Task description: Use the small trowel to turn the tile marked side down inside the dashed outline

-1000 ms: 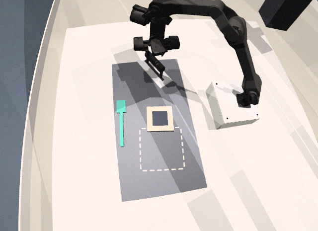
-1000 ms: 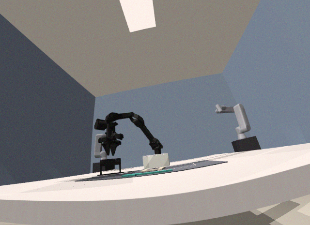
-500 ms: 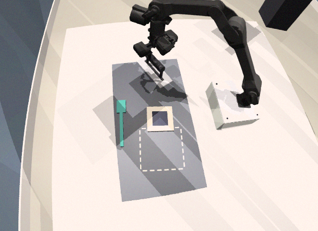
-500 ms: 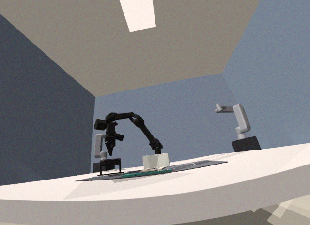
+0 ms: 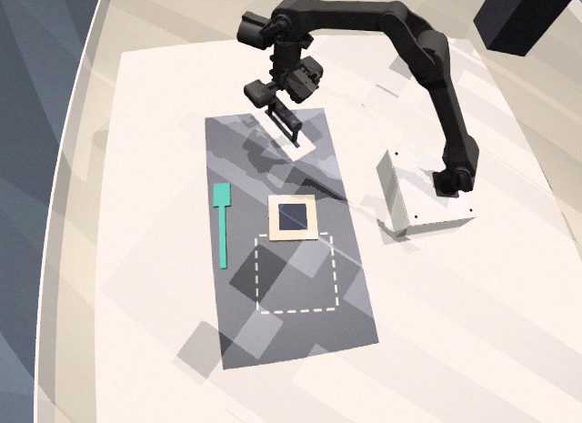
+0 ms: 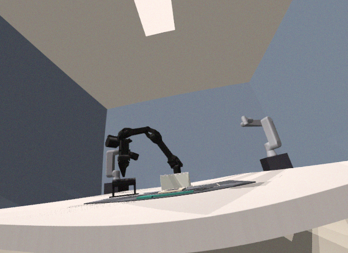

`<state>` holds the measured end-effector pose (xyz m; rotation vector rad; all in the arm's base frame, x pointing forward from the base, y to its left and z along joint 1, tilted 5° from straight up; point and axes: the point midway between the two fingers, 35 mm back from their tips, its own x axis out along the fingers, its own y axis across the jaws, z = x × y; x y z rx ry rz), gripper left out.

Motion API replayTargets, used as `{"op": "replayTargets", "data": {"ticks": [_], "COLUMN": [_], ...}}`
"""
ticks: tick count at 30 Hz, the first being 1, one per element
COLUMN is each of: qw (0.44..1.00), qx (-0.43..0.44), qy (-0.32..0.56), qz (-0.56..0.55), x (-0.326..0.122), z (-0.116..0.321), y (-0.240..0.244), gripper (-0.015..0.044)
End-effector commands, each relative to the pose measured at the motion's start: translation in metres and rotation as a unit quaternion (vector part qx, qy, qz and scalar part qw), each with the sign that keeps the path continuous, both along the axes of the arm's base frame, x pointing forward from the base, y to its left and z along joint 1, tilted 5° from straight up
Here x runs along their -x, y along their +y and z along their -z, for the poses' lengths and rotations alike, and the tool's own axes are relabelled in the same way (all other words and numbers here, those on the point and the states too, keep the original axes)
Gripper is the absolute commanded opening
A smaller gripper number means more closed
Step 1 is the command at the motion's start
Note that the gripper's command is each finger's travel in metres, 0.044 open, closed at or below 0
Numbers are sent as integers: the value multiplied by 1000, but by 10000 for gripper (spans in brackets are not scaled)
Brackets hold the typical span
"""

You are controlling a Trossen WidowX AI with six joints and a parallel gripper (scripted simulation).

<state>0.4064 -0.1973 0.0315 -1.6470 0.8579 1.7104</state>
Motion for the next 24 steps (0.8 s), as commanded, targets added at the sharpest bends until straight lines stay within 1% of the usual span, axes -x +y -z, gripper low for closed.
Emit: {"op": "replayTargets", "data": {"ticks": [1, 19, 24], "qw": [1000, 1000, 1000], "qx": [-2, -2, -2], "qy": [5, 4, 4], "qz": [-2, -2, -2], "x": [2, 4, 4], "z": [10, 36, 36], "y": [1, 0, 0], "gripper": [270, 270, 139]}}
